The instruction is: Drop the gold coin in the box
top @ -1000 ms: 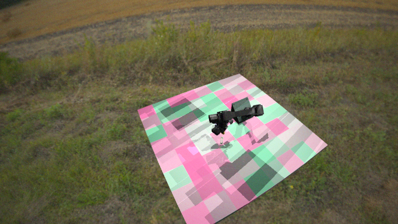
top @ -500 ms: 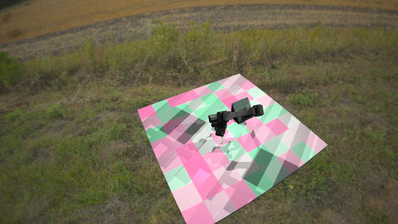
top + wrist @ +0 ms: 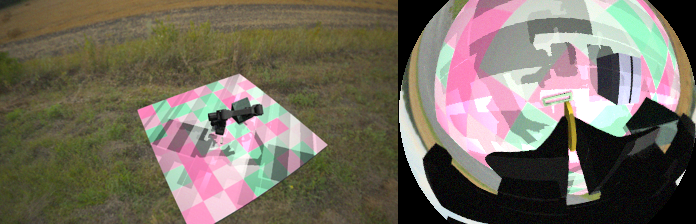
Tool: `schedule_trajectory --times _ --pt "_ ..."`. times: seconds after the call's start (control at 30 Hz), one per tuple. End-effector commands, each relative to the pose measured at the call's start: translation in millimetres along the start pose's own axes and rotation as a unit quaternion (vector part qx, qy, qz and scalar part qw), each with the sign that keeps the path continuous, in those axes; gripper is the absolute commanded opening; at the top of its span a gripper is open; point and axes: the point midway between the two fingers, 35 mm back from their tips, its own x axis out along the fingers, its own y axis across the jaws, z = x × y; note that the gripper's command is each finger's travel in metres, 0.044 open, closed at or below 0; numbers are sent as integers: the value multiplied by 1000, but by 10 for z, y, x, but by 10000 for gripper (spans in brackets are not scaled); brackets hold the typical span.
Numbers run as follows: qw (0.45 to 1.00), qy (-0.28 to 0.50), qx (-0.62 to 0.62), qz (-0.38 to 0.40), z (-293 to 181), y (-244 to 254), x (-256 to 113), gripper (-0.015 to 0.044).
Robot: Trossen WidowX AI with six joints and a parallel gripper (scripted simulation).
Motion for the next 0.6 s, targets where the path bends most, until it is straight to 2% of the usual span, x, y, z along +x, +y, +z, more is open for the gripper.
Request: schedule_trajectory --times 0.0,0.57 --pt "1000 -1 0 -2 65 -118 1 0" --pt "1000 -4 2 -5 243 -525 -9 0"
